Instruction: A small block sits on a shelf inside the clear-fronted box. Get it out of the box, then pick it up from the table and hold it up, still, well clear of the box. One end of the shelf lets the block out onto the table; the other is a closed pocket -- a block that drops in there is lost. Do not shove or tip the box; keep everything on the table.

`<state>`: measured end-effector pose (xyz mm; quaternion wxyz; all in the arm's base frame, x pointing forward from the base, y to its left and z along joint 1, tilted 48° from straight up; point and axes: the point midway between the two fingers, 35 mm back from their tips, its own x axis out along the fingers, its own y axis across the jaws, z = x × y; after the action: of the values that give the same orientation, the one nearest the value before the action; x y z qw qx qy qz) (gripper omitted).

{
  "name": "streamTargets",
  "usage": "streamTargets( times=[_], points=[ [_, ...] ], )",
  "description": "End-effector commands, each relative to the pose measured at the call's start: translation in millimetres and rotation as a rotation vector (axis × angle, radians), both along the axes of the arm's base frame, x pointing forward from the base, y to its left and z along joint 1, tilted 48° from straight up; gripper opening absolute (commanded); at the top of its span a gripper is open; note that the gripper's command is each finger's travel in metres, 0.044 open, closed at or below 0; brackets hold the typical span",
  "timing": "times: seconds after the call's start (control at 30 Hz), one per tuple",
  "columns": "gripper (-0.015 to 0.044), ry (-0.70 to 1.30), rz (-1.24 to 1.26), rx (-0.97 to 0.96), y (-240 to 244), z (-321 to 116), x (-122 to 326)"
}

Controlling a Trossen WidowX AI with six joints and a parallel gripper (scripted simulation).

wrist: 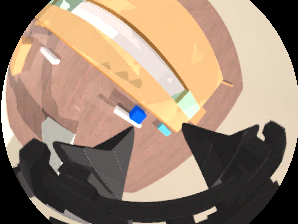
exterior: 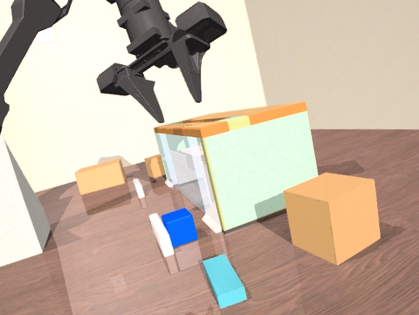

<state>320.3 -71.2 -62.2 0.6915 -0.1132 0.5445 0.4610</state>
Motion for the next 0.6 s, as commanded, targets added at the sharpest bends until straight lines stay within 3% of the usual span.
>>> streamTargets(
  times=[0.0, 0.2, 0.57],
  points=[
    [0.0285, 0.333, -0.596, 0.066, -5.9, -6.3, -8.2],
    [0.0285, 0.669, -1.127, 0.135, -12.7, -10.3, -13.7],
    [0.0285, 1.100, -1.697, 0.232, -20.9, -14.3, -20.6]
  ],
)
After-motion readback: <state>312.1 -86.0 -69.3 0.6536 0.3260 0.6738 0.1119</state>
